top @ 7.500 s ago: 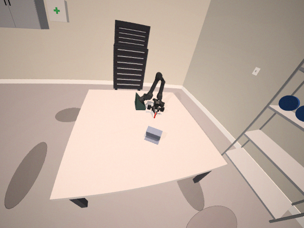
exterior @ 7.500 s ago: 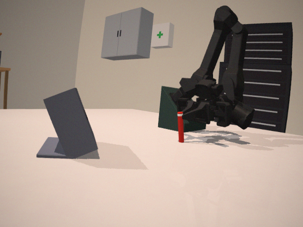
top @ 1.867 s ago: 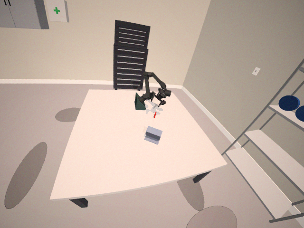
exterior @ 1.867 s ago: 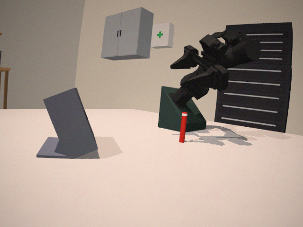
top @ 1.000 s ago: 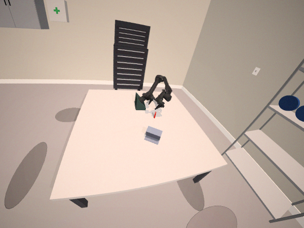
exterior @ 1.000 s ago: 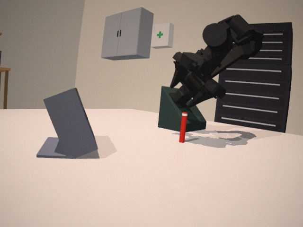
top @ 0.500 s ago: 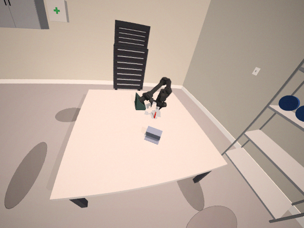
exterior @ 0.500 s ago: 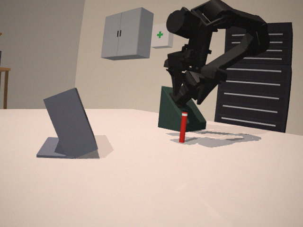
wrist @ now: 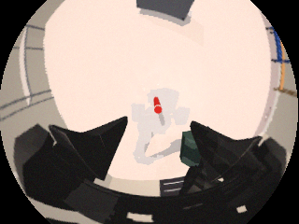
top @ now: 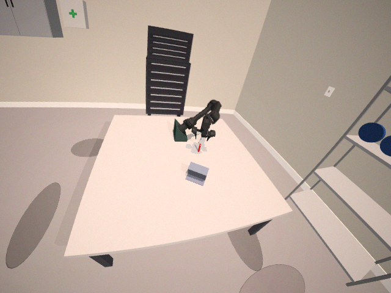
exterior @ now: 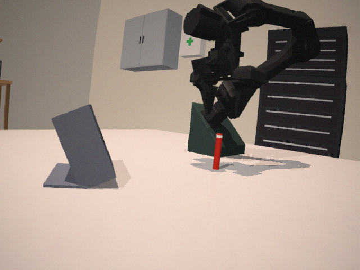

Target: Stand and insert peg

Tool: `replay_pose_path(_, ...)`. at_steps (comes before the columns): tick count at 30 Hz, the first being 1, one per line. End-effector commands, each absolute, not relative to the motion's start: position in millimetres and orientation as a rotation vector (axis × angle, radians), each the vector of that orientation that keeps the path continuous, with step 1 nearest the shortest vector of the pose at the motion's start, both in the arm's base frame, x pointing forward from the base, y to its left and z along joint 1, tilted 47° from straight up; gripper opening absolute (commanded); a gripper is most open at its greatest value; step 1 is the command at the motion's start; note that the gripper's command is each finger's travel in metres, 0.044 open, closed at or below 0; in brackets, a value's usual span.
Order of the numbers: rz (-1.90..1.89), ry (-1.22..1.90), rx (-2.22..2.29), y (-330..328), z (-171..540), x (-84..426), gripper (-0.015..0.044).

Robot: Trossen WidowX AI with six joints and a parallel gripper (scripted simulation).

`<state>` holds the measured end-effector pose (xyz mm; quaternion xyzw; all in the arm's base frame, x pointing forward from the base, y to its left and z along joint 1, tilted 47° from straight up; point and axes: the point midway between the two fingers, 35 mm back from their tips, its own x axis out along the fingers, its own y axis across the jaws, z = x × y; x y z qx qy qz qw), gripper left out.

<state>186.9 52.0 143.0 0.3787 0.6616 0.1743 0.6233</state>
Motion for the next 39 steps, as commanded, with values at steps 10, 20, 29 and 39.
replay_pose_path(10,0.459,1.495,0.817,66.9,128.9,188.8,0.0440)
replay_pose_path(20,0.455,1.495,0.814,77.1,117.6,191.3,0.0440)
replay_pose_path(29,0.454,1.495,0.813,87.6,107.3,192.7,0.0440)
replay_pose_path(39,0.457,1.494,0.815,99.9,96.7,193.2,0.0440)
